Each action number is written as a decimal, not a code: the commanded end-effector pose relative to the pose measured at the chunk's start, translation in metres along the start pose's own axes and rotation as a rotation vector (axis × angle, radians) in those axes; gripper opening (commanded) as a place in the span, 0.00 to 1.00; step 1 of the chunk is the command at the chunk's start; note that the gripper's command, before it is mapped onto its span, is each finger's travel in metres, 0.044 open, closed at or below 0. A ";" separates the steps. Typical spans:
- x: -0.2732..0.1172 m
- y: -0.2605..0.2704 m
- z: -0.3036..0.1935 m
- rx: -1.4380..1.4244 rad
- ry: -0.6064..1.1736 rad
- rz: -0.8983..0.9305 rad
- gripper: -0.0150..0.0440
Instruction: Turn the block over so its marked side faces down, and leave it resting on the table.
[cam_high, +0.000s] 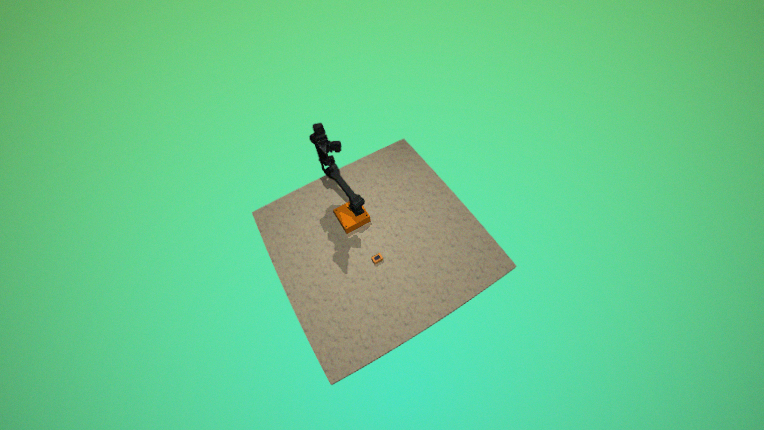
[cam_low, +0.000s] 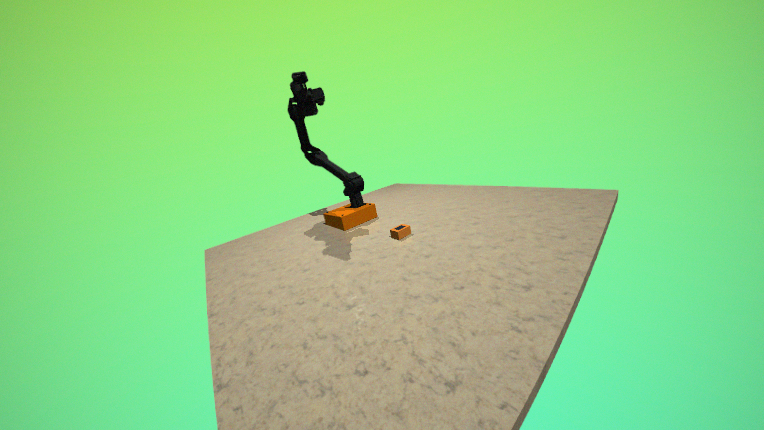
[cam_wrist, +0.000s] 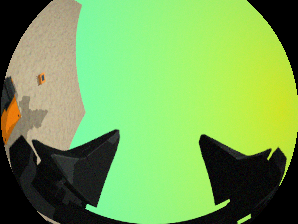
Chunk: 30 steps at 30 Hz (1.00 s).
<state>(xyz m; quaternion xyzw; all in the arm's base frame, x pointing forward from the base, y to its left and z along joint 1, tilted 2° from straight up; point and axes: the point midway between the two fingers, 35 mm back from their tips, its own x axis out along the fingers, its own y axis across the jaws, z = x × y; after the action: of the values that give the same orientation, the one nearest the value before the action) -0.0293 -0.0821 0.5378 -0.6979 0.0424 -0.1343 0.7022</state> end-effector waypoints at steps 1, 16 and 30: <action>0.001 0.000 0.001 0.001 -0.001 0.003 0.98; 0.144 0.056 0.086 0.183 0.029 0.384 1.00; 0.298 0.251 0.134 0.539 0.360 0.937 1.00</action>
<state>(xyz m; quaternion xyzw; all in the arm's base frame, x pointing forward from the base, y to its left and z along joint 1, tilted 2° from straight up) 0.2992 -0.0254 0.3706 -0.4161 0.3799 0.0621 0.8238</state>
